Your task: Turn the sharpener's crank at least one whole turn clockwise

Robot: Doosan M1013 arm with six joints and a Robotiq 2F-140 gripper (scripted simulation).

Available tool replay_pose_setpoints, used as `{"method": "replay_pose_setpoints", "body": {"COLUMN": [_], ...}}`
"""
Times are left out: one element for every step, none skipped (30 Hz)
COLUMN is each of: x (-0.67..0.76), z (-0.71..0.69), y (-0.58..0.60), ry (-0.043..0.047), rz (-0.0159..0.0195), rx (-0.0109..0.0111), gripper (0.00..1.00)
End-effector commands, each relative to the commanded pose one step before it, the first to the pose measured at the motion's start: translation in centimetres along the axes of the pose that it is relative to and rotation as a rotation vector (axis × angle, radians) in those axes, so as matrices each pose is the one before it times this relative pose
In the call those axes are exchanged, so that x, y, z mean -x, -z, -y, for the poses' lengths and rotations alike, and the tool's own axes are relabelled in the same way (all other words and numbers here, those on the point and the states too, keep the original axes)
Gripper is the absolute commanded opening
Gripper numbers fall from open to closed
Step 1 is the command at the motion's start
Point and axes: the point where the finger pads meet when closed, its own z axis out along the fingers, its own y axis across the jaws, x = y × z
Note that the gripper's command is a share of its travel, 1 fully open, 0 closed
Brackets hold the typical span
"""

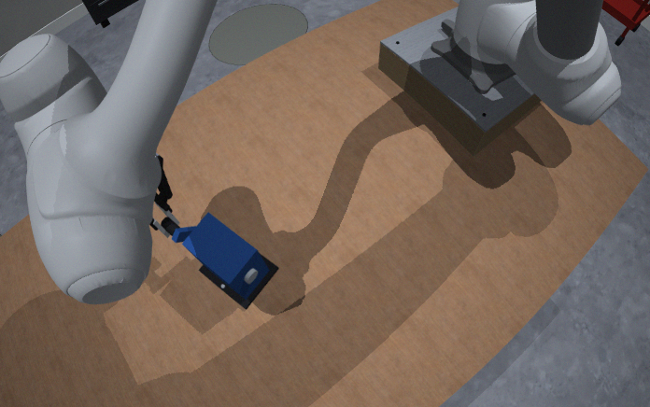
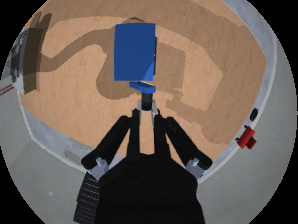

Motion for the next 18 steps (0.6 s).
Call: {"method": "replay_pose_setpoints", "body": {"x": [-0.004, 0.0, 0.0, 0.0, 0.0, -0.001, 0.0, 0.0, 0.0, 0.0, 0.0, 0.0, 0.0, 0.0, 0.0, 0.0, 0.0, 0.0], "z": [-0.391, -0.176, -0.168, -0.166, -0.153, -0.151, -0.138, -0.134, -0.121, -0.113, -0.104, -0.092, 0.0, 0.0, -0.087, -0.07, -0.066, -0.055], "y": [-0.259, -0.139, -0.151, -0.153, -0.169, -0.168, -0.181, -0.18, -0.187, -0.188, -0.189, -0.193, 0.0, 0.0, -0.185, -0.193, -0.182, -0.179], "ry": [-0.00001, 0.0, 0.0, 0.0, 0.0, 0.0, 0.0, 0.0, 0.0, 0.0, 0.0, 0.0, 0.0, 0.0, 0.0, 0.0, 0.0, 0.0], "rz": [-0.00016, 0.0, 0.0, 0.0, 0.0, 0.0, 0.0, 0.0, 0.0, 0.0, 0.0, 0.0, 0.0, 0.0, 0.0, 0.0, 0.0, 0.0], "rx": [0.00006, 0.0, 0.0, 0.0, 0.0, 0.0, 0.0, 0.0, 0.0, 0.0, 0.0, 0.0, 0.0, 0.0, 0.0, 0.0, 0.0, 0.0], "gripper": [0.0, 0.0, 0.0, 0.0, 0.0, 0.0, 0.0, 0.0, 0.0, 0.0, 0.0, 0.0, 0.0, 0.0, 0.0, 0.0, 0.0, 0.0]}}
